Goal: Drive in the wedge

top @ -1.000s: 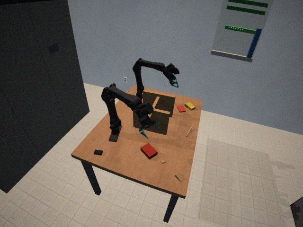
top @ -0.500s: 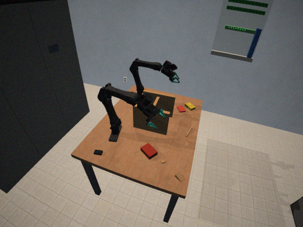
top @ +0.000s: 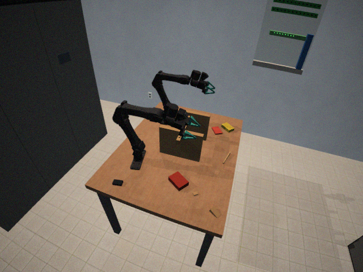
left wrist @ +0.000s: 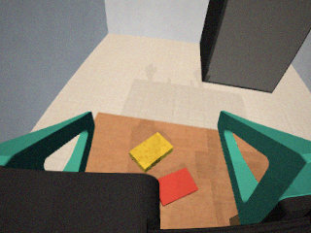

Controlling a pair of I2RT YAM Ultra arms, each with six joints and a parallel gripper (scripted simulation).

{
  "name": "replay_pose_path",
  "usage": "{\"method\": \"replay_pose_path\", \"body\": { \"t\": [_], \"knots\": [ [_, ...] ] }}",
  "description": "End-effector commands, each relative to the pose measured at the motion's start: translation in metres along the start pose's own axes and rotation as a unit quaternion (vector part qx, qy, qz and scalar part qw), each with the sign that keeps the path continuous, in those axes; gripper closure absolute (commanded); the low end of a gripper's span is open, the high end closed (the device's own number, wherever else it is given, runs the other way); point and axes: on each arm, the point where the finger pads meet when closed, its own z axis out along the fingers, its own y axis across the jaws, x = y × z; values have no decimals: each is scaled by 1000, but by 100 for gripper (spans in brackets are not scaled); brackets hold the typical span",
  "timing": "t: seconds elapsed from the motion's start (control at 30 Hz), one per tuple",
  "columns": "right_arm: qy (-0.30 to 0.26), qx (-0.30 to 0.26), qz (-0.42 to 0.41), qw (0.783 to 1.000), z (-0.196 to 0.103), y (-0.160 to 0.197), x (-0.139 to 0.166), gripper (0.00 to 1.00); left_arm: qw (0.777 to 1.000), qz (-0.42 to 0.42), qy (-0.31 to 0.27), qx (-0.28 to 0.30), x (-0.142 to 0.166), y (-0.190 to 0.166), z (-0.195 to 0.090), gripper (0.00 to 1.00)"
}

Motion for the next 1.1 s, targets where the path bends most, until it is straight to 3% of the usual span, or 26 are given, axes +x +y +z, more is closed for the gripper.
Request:
{"method": "replay_pose_path", "body": {
  "t": [0.0,0.23,0.37,0.4,0.5,0.53,0.93,1.07],
  "knots": [
    [-86,-39,-61,994,-18,28,-38,0,996,14,-91,10,-46,-1,-21,0],
    [-154,-78,-131,976,-42,64,-53,0,988,35,-150,15,-63,-1,-40,0],
    [-145,-82,-135,977,-36,66,-44,0,987,34,-159,13,-70,-1,-44,0],
    [-157,-85,-134,975,-46,69,-51,0,988,33,-147,13,-58,0,-41,0],
    [-167,-99,-117,974,-56,75,-67,0,986,26,-161,16,-76,-3,-50,0],
    [-172,-105,-112,973,-60,78,-71,42,985,25,-170,17,-82,-4,-55,0],
    [-137,-91,-115,980,-40,73,-52,42,988,30,-148,11,-70,-2,-40,0],
    [-152,-93,-116,977,-46,75,-60,42,989,31,-146,11,-68,-3,-39,0]
  ]
}}
